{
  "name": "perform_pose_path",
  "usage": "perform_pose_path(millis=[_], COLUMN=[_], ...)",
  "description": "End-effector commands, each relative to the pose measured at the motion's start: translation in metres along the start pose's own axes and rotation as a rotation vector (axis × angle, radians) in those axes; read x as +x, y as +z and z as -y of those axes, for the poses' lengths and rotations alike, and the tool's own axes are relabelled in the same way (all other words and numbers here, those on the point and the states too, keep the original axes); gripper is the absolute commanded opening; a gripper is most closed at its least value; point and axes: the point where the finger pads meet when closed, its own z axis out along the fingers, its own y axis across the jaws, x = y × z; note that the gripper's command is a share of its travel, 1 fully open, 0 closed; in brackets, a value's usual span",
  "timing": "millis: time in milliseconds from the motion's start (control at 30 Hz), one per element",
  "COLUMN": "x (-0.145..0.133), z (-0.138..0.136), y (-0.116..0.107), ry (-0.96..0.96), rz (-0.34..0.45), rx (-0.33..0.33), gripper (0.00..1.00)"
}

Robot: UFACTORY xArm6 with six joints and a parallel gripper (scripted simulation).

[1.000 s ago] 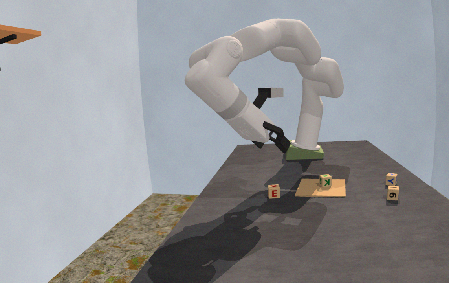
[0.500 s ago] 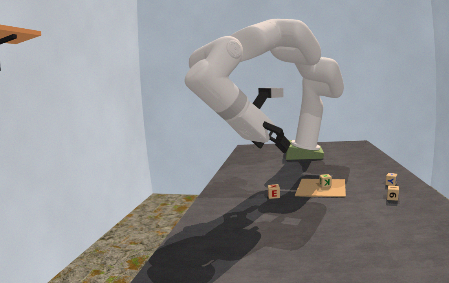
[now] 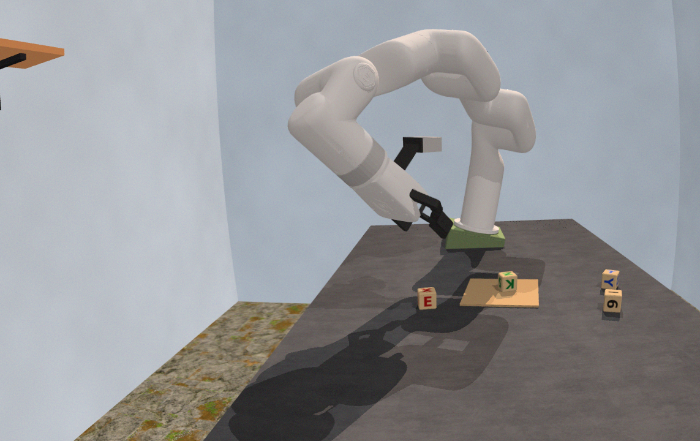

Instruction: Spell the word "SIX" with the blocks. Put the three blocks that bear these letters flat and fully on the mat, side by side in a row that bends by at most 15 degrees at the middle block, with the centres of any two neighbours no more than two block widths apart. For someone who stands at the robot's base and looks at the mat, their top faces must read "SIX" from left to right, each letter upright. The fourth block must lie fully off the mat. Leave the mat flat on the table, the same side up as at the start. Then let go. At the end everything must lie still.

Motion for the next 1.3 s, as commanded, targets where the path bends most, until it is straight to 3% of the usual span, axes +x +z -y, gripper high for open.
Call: perform_pose_path(millis=[0,367,733,967,1033,1267], x=[0.001,0.002,0.021,0.027,0.036,0.046], z=[0.0,-0.006,-0.043,-0.049,-0.058,-0.065], y=[-0.002,-0.002,0.006,0.01,0.016,0.024], ry=[-0.001,-0.023,-0.21,-0.254,-0.326,-0.401], rz=[0.005,0.027,0.21,0.25,0.313,0.376], rx=[-0.001,0.004,0.057,0.073,0.1,0.132], gripper=[1.0,1.0,1.0,1.0,1.0,1.0])
